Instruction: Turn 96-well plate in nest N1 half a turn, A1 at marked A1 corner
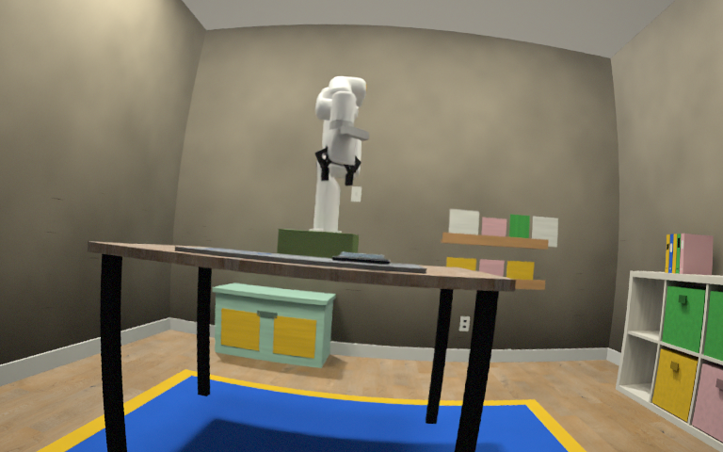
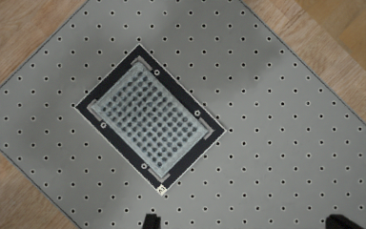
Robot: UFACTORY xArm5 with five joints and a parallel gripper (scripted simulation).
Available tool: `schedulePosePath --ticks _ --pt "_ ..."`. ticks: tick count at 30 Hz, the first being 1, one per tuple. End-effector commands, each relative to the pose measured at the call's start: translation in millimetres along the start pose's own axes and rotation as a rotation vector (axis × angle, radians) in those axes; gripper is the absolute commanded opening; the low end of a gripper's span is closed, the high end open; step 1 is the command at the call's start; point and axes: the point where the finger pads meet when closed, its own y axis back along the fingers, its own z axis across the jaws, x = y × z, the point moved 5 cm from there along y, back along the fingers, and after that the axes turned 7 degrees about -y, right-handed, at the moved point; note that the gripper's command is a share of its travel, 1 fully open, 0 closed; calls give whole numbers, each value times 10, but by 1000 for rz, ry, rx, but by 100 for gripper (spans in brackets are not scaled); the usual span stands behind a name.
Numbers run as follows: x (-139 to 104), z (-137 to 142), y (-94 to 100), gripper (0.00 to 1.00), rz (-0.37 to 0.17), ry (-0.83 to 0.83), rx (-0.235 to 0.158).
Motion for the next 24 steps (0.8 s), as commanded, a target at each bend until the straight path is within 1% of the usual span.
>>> schedulePosePath --ticks 1,12,14,22,24 --pt "86 -88 -156 100 4 138 0" --pt "263 -356 -605 100 -6 505 5" --pt "263 -356 -605 100 -6 505 5" --pt "392 -552 -932 100 -13 771 8" --pt "423 -601 -1014 100 -14 789 8"
